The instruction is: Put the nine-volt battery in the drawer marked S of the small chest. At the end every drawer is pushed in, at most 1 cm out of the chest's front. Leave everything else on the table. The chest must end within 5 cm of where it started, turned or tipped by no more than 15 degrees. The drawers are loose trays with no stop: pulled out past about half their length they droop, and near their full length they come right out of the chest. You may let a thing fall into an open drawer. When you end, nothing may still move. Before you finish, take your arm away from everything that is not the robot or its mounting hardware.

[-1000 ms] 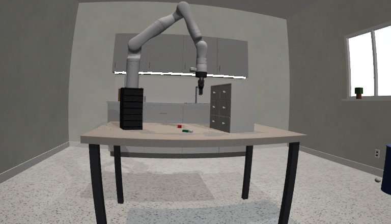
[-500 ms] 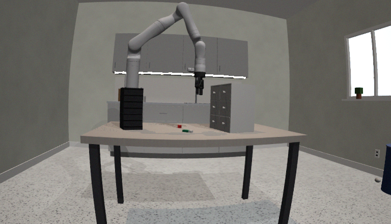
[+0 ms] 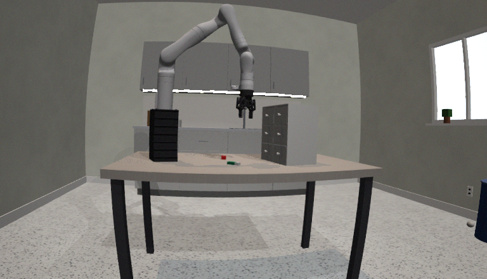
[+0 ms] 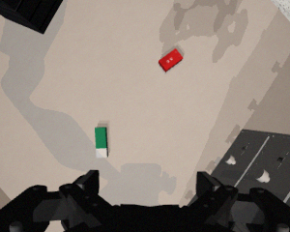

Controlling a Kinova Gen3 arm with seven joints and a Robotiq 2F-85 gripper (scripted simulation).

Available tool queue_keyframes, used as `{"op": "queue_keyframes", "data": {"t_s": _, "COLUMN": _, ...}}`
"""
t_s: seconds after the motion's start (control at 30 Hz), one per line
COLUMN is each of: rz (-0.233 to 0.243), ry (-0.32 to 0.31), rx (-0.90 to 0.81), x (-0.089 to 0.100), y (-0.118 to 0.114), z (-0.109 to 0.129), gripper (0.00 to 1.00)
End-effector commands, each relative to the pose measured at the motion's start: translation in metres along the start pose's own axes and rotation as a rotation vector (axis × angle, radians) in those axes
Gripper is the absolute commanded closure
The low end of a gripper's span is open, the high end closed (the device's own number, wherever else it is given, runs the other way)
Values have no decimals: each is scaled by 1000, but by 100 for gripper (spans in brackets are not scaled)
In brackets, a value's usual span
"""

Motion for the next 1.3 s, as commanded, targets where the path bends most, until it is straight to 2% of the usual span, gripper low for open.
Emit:
{"op": "queue_keyframes", "data": {"t_s": 0.0, "rz": 3, "ry": -2, "rx": -44, "x": 1, "y": 3, "z": 8, "gripper": 0}}
{"op": "queue_keyframes", "data": {"t_s": 0.17, "rz": 2, "ry": -2, "rx": -198, "x": 1, "y": 4, "z": 16, "gripper": 0}}
{"op": "queue_keyframes", "data": {"t_s": 0.23, "rz": 2, "ry": -2, "rx": -198, "x": 1, "y": 4, "z": 16, "gripper": 0}}
{"op": "queue_keyframes", "data": {"t_s": 0.73, "rz": 2, "ry": -3, "rx": -684, "x": 1, "y": 5, "z": 40, "gripper": 0}}
{"op": "queue_keyframes", "data": {"t_s": 0.8, "rz": 2, "ry": -3, "rx": -684, "x": 1, "y": 5, "z": 40, "gripper": 0}}
{"op": "queue_keyframes", "data": {"t_s": 1.27, "rz": 1, "ry": -3, "rx": -1130, "x": 1, "y": 7, "z": 63, "gripper": 0}}
Point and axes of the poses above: the point where the finger pads meet when closed, its own x axis back along the fingers, its own y axis across the jaws, z = x × y, the point moved 10 cm from there along x, back along the fingers, and after that the axes turned 8 degrees about -x, right-handed, at the moved point
